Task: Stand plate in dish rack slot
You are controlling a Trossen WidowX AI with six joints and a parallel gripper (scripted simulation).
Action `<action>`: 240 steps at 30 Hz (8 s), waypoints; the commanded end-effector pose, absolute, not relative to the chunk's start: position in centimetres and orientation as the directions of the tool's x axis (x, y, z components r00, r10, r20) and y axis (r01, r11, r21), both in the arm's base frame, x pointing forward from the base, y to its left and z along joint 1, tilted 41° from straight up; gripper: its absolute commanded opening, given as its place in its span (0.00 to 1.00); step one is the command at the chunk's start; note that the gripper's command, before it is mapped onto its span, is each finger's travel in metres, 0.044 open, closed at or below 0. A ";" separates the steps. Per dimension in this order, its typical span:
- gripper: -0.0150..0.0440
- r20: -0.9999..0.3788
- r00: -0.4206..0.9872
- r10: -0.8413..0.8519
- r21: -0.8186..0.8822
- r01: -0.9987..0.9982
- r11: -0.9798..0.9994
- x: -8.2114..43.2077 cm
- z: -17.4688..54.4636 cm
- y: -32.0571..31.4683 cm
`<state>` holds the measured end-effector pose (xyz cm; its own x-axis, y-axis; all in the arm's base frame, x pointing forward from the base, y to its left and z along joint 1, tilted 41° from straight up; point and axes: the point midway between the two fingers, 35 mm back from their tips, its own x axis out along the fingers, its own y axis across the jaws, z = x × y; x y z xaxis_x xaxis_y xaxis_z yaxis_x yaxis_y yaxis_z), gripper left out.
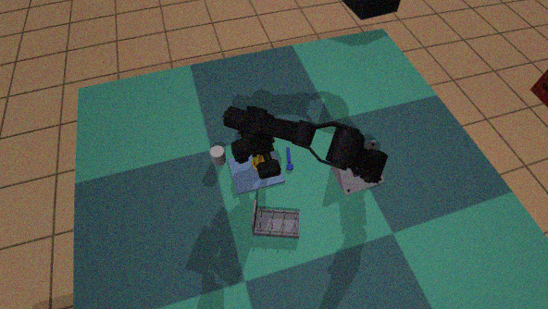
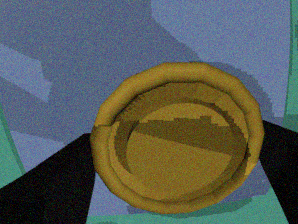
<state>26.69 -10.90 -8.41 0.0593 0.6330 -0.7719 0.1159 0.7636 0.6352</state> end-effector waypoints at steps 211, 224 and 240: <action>0.25 -0.266 0.890 -0.369 0.604 0.452 0.656 21.5 10.8 4.8; 0.25 -0.265 0.891 -0.368 0.611 0.450 0.651 22.7 9.2 5.7; 0.25 -0.260 0.893 -0.367 0.624 0.445 0.642 24.4 8.1 5.2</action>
<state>24.30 5.59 8.55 0.8953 -0.3640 -0.2568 0.4403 0.6363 0.6335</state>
